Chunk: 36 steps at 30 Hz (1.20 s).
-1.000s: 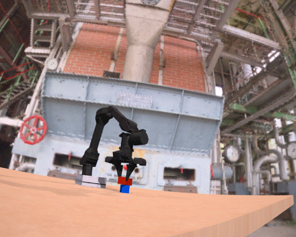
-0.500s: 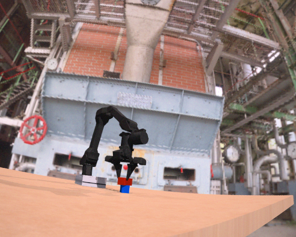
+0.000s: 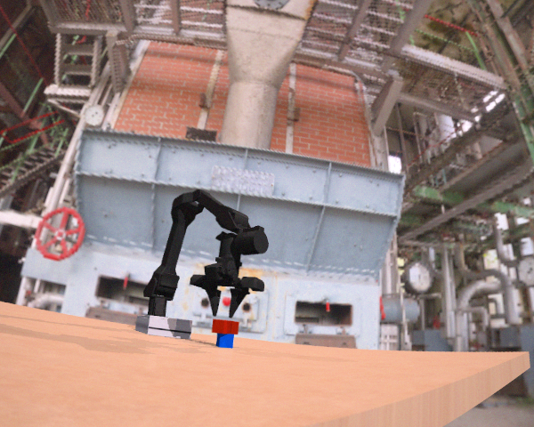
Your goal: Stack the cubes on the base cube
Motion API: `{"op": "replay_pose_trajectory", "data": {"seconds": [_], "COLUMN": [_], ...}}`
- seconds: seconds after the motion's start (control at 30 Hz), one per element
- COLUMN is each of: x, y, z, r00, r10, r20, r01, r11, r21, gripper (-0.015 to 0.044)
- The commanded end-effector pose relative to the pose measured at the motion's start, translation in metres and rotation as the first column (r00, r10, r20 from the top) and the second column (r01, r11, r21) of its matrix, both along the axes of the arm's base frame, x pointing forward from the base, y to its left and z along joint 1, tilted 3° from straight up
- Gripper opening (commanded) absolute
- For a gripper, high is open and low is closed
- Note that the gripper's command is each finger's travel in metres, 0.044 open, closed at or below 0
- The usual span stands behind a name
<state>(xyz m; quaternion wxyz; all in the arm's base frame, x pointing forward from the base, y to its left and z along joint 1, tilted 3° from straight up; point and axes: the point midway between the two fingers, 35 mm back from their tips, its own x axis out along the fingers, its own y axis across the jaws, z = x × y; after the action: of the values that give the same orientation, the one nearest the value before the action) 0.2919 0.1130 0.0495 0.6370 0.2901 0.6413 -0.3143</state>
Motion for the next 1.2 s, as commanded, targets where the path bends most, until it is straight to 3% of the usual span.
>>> {"op": "replay_pose_trajectory", "data": {"seconds": [0.0, 1.17], "x": [0.001, 0.002], "y": [0.001, 0.001], "z": [0.008, 0.045], "r00": [1.0, 1.0], "r10": [-0.001, -0.001], "r20": [0.009, 0.009], "r01": [0.001, 0.001], "r11": [1.0, 1.0], "r21": [0.004, 0.004], "gripper": [0.0205, 0.0205]}}
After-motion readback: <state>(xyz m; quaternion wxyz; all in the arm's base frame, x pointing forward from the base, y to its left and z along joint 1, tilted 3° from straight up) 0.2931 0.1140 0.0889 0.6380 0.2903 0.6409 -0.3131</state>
